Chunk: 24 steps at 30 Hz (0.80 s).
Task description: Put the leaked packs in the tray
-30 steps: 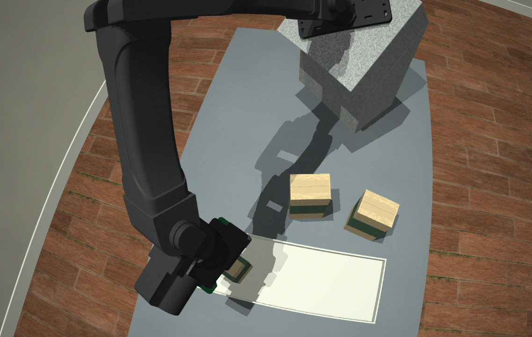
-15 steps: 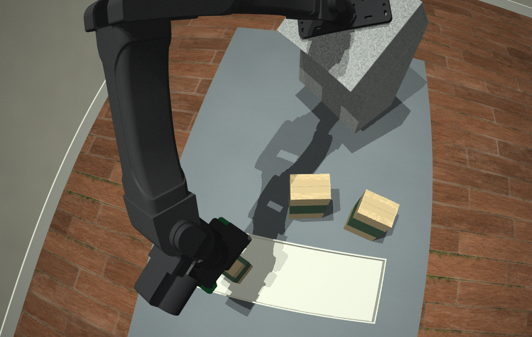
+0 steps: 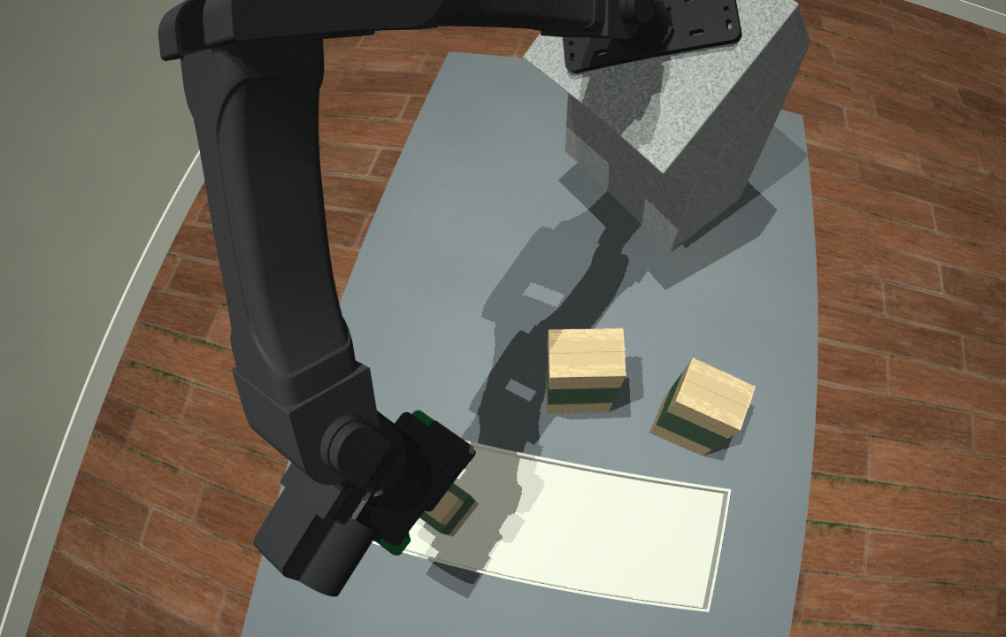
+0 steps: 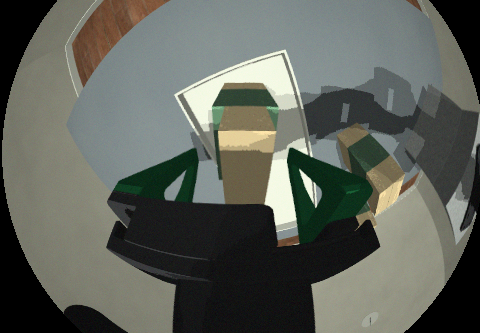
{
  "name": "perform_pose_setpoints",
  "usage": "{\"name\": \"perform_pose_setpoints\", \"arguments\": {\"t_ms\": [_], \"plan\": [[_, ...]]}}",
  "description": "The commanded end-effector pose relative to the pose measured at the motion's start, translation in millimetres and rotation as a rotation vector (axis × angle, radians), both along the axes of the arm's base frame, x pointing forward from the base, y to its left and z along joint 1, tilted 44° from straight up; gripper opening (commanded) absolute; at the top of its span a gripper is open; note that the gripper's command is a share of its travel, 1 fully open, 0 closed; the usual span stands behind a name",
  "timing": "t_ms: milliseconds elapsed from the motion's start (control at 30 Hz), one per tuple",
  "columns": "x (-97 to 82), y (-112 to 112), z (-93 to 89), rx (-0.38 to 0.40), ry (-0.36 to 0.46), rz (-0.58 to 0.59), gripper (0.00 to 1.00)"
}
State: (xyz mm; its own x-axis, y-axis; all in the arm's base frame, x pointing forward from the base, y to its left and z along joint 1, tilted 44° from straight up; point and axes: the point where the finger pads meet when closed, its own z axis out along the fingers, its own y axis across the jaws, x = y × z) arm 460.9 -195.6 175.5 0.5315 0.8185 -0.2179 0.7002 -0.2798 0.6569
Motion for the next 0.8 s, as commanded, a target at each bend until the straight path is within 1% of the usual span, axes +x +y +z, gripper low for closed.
{"name": "perform_pose_setpoints", "arguments": {"t_ms": [0,67,167,200,233,300,367,467,500,600,633,733,767], "plan": [[3.0,2.8,20.5,-0.018,-0.036,0.008,0.79],[3.0,2.8,20.5,-0.018,-0.036,0.008,0.79],[-4.0,10.4,25.4,-0.012,-0.031,0.006,0.79],[-8.7,15.2,32.7,-0.012,-0.033,0.006,0.79],[-13.6,21.1,45.2,-0.014,-0.042,0.006,0.79],[-28.0,35.1,64.7,-0.013,-0.042,0.006,0.79],[-37.4,44.2,77.3,-0.012,-0.042,0.006,0.79],[-39.3,46.0,79.9,-0.012,-0.042,0.006,0.79],[-34.7,45.2,64.5,-0.005,-0.007,0.006,0.79],[-36.8,42.0,62.2,-0.004,-0.001,-0.002,0.79],[-43.5,39.6,47.8,0.003,0.036,-0.01,0.79],[-43.0,42.1,49.6,0.002,0.031,-0.004,0.79],[-42.0,42.2,71.5,-0.008,-0.022,-0.004,0.79]]}}
